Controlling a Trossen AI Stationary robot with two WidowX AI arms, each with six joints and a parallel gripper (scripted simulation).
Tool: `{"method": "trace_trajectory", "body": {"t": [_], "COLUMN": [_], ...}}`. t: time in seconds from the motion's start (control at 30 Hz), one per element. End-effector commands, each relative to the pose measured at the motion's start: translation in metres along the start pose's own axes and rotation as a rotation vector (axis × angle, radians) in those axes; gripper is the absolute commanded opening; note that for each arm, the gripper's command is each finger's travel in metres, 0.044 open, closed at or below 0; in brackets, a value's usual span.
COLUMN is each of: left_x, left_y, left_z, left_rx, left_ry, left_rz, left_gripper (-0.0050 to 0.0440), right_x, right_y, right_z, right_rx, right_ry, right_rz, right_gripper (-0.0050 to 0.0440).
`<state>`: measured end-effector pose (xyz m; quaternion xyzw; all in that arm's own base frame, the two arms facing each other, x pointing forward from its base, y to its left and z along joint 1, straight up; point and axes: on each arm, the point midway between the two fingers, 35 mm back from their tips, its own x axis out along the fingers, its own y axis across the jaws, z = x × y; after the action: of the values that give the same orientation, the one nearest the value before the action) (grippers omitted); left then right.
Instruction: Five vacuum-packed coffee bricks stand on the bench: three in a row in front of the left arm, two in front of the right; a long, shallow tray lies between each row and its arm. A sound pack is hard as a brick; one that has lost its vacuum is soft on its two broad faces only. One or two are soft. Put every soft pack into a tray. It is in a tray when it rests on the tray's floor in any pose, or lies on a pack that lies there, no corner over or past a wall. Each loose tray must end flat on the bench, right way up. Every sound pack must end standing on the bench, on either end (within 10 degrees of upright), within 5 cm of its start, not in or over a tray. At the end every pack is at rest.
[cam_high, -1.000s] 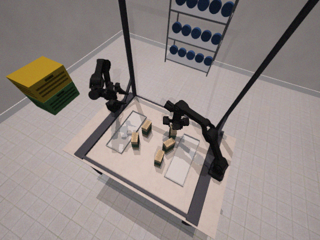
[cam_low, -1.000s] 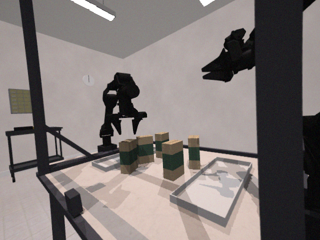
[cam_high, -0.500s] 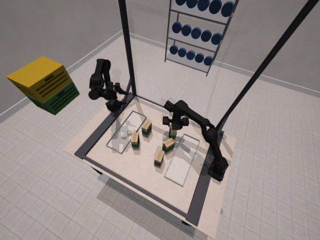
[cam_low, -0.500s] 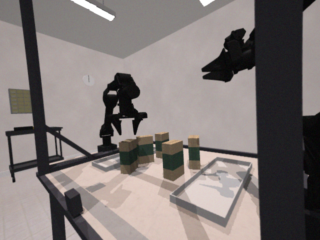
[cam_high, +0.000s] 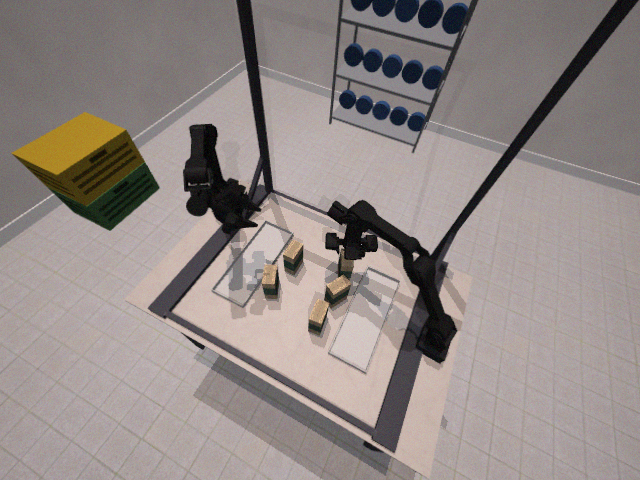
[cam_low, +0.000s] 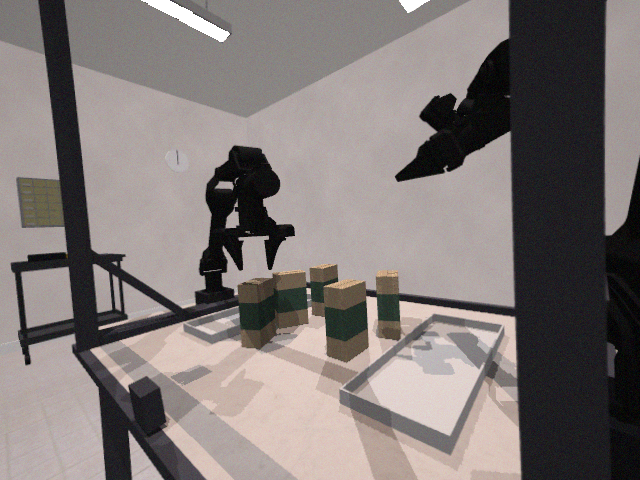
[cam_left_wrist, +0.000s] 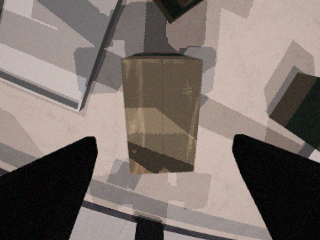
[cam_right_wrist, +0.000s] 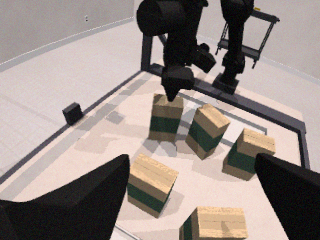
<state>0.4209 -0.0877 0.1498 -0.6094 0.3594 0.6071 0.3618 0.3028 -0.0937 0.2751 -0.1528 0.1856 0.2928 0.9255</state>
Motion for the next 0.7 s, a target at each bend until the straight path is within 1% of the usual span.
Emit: {"method": "trace_trajectory", "body": {"t": [0.0, 0.13, 0.2, 0.43, 0.5, 0.53, 0.63, 0.67], "left_x": [-0.009, -0.009, -0.009, -0.009, -0.009, -0.009, -0.009, -0.009], "left_y": [0.0, 0.0, 0.0, 0.0, 0.0, 0.0, 0.0, 0.0], "left_z": [0.0, 0.0, 0.0, 0.0, 0.0, 0.0, 0.0, 0.0], "left_rx": [-0.005, -0.005, -0.005, -0.005, -0.005, -0.005, -0.005, -0.005], "left_ry": [0.017, 0.017, 0.017, 0.017, 0.017, 0.017, 0.017, 0.017], "left_rz": [-0.017, -0.017, -0.017, -0.017, -0.017, -0.017, -0.017, -0.017], "left_gripper": [0.0355, 0.0355, 0.0355, 0.0355, 0.0355, 0.0355, 0.0355, 0.0355], "right_x": [0.008, 0.026, 0.026, 0.055, 0.055, 0.055, 0.07, 0.07], "right_y": [-0.016, -0.033, -0.033, -0.054, -0.054, -0.054, -0.063, -0.063], "right_z": [0.0, -0.017, -0.017, -0.045, -0.045, -0.045, -0.061, -0.06], "right_rx": [-0.109, -0.227, -0.286, -0.493, -0.493, -0.522, -0.609, -0.638], "right_ry": [0.071, 0.17, 0.219, 0.369, 0.369, 0.39, 0.445, 0.463], "right_rz": [0.023, 0.063, 0.086, 0.198, 0.198, 0.216, 0.277, 0.298], "right_gripper": [0.036, 0.036, 0.036, 0.036, 0.036, 0.036, 0.036, 0.036]}}
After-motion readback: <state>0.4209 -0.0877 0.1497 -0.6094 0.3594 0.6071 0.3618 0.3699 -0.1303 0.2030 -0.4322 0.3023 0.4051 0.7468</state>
